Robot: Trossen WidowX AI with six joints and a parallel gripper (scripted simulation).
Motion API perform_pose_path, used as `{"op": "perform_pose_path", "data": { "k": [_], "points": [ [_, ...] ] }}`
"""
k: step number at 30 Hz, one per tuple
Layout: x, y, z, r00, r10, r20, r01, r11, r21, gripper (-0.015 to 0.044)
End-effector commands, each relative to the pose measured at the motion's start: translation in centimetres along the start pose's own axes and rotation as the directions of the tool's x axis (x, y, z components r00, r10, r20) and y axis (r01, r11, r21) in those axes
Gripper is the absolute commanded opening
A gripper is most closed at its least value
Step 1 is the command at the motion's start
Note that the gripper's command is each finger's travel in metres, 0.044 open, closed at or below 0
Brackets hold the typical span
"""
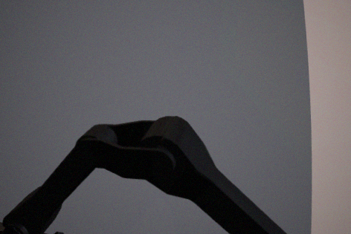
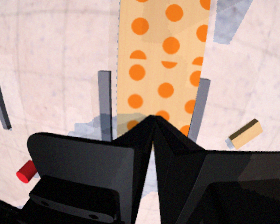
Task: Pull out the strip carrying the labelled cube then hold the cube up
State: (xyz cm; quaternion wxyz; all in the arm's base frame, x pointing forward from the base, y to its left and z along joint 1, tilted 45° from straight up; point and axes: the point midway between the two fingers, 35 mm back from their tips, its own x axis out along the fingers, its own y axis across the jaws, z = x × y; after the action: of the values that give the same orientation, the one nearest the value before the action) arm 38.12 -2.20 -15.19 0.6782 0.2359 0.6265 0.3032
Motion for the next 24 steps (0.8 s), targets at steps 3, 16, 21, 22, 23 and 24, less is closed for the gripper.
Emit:
{"op": "perform_pose_path", "data": {
  "k": [3,16,21,22,23,24],
  "points": [
    [0.5,0.1,-1.6,1.0,0.001,-0.021,-0.001,1.0,0.005,0.0],
    [0.5,0.0,-3.5,1.0,0.001,-0.022,-0.001,1.0,0.005,0.0],
    [0.5,0.0,-4.3,1.0,0.001,-0.022,-0.001,1.0,0.006,0.0],
    [0.5,0.0,-4.5,1.0,0.001,-0.022,-0.001,1.0,0.006,0.0],
    [0.5,0.0,-4.6,1.0,0.001,-0.022,-0.001,1.0,0.006,0.0],
    [0.5,0.0,-4.8,1.0,0.001,-0.022,-0.001,1.0,0.006,0.0]
  ]
}}
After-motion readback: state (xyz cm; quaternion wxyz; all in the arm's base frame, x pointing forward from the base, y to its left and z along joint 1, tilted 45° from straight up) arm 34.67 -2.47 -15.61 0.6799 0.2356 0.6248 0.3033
